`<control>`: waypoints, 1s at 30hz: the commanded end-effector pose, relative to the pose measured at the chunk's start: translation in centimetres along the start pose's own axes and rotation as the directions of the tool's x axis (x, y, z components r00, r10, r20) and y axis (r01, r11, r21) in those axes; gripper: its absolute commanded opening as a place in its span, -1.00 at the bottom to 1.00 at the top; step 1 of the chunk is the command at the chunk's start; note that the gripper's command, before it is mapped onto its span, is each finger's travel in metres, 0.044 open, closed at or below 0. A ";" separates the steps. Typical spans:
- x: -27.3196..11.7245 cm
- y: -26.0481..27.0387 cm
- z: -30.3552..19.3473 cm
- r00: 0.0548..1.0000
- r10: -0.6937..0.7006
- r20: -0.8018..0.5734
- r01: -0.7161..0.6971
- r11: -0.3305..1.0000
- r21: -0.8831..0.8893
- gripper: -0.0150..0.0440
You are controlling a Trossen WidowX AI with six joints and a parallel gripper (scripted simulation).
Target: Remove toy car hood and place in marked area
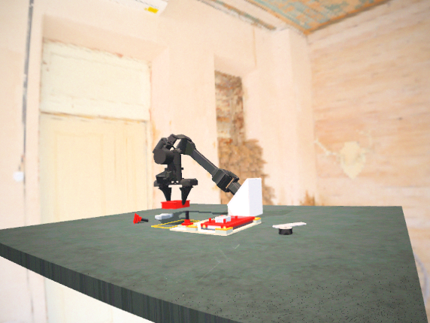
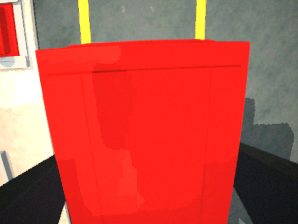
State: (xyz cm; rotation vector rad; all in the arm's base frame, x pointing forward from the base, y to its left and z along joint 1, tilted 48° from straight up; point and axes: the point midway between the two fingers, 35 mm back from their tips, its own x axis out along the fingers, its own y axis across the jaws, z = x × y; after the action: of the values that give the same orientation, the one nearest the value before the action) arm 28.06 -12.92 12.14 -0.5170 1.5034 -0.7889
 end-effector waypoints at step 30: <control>2.2 -0.2 -0.1 1.000 -0.006 0.001 0.006 1.000 -0.001 -0.49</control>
State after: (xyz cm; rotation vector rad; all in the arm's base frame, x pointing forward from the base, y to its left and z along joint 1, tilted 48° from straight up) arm 27.83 -14.42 10.85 -0.5181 1.5023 -0.7900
